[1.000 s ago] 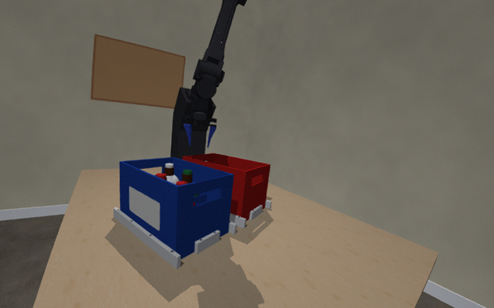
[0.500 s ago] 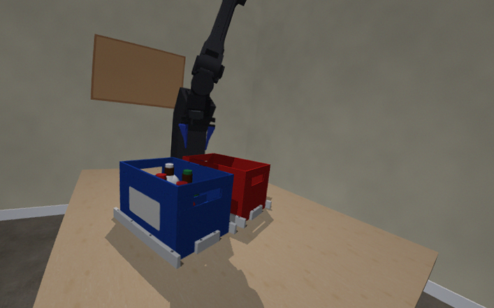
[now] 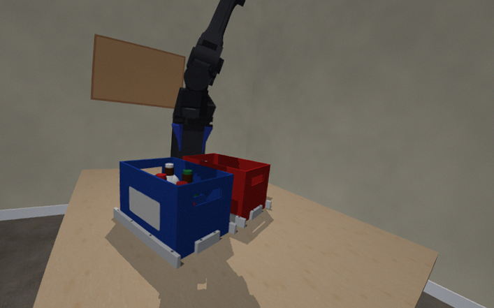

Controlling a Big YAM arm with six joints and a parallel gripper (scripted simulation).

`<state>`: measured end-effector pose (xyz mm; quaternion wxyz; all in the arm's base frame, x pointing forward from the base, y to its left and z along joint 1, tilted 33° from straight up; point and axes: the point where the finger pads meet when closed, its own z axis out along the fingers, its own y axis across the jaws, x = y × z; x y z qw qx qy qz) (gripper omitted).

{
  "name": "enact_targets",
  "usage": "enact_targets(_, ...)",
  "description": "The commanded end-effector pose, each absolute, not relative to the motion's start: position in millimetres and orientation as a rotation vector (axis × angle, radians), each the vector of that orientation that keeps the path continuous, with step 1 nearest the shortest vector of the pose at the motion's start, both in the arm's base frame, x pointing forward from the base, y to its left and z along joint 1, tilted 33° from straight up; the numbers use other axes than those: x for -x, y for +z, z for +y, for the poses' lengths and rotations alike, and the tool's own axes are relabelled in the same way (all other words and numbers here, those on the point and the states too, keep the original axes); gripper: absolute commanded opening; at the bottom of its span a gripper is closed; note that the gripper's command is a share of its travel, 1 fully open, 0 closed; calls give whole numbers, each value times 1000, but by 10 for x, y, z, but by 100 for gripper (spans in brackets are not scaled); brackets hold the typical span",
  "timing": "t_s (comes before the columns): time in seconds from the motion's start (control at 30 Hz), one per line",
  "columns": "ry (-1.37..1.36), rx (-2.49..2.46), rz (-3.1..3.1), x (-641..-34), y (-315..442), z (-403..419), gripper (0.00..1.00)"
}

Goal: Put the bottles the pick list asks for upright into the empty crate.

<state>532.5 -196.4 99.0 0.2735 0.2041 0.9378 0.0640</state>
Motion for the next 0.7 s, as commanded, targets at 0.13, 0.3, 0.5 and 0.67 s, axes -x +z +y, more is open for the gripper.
enact_targets(0.13,158,-543,2506,-5656,1250,-2279,61)
enact_targets(0.3,158,-542,2504,-5836,1374,-2413,61)
enact_targets(0.5,158,-539,2504,-5986,1472,-2506,61)
enact_targets(0.67,157,-535,2504,-6106,1553,-2573,61)
